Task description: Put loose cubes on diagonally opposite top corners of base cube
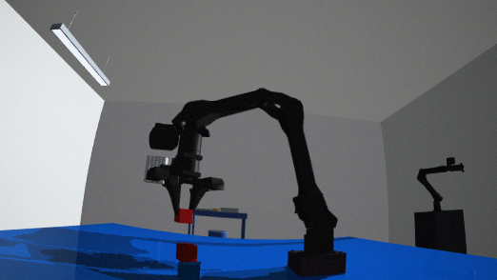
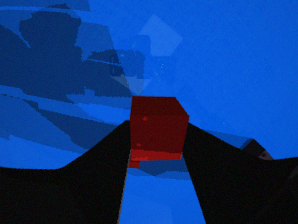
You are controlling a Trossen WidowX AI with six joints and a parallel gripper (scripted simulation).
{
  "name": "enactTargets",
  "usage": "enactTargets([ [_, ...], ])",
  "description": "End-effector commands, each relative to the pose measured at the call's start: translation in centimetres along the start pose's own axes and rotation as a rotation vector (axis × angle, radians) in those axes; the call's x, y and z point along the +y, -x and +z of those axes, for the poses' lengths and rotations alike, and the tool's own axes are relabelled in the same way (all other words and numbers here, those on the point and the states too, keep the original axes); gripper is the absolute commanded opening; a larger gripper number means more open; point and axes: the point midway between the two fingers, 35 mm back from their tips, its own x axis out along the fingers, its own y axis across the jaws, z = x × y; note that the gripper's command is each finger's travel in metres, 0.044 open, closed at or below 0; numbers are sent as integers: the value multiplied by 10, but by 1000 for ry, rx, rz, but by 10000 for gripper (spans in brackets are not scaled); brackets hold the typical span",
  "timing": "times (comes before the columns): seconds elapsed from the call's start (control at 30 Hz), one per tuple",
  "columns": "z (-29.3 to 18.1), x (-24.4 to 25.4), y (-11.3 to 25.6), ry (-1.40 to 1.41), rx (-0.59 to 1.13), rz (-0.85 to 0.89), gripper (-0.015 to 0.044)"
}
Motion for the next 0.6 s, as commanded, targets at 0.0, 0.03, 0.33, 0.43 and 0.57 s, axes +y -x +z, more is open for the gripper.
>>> enactTargets([
  [0.0,-12,4,-1,-3,-2,-2,105],
  [0.03,-15,5,-1,-3,-2,-2,105],
  [0.33,-41,14,-3,-1,0,-1,105],
  [0.43,-49,16,-3,-1,1,-1,105],
  [0.57,-61,19,-4,0,2,-1,105],
])
